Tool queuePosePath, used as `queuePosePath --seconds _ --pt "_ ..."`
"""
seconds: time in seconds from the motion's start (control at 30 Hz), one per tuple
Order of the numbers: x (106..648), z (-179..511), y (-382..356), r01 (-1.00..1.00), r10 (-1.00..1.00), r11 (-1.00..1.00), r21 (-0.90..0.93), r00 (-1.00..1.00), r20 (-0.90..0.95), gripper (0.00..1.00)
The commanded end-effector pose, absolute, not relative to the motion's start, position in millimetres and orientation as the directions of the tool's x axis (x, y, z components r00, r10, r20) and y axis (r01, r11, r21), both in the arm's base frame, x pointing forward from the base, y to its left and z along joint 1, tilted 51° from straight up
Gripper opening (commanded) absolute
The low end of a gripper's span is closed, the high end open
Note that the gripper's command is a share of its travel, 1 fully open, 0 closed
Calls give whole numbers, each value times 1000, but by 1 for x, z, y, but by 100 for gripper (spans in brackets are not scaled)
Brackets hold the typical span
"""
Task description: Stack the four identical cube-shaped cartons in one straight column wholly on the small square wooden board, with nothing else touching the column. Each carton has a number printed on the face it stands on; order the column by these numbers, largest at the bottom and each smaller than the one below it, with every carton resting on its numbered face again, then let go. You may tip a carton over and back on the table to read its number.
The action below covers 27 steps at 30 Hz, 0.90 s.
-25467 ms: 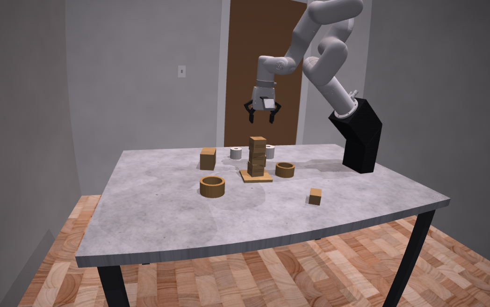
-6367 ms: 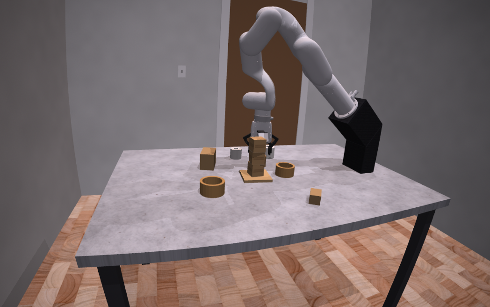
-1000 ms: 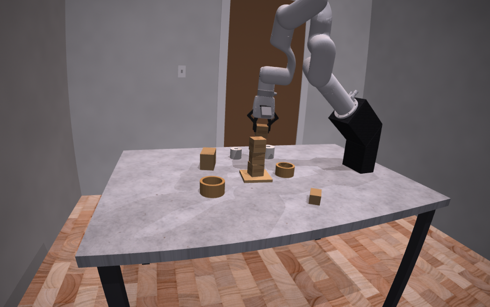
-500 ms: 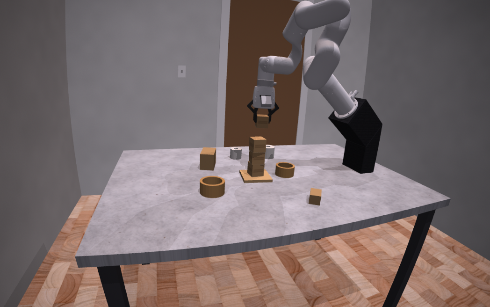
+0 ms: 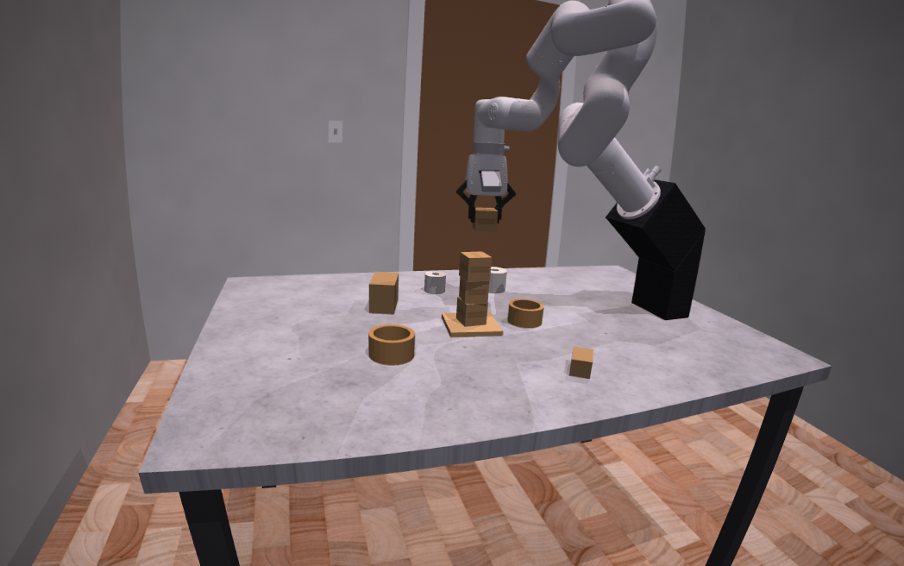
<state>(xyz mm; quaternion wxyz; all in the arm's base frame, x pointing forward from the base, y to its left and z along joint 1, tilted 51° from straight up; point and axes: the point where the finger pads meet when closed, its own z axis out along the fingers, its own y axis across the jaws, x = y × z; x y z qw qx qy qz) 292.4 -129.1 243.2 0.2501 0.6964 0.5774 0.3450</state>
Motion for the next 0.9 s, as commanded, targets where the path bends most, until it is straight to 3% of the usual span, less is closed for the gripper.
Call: queuePosePath --seconds 0.0,0.5,0.87 --pt "298 253 -105 663 978 -197 722 83 191 0" --pt "303 316 -5 638 979 -200 743 98 180 0" --pt "304 323 4 620 977 -209 756 100 188 0"
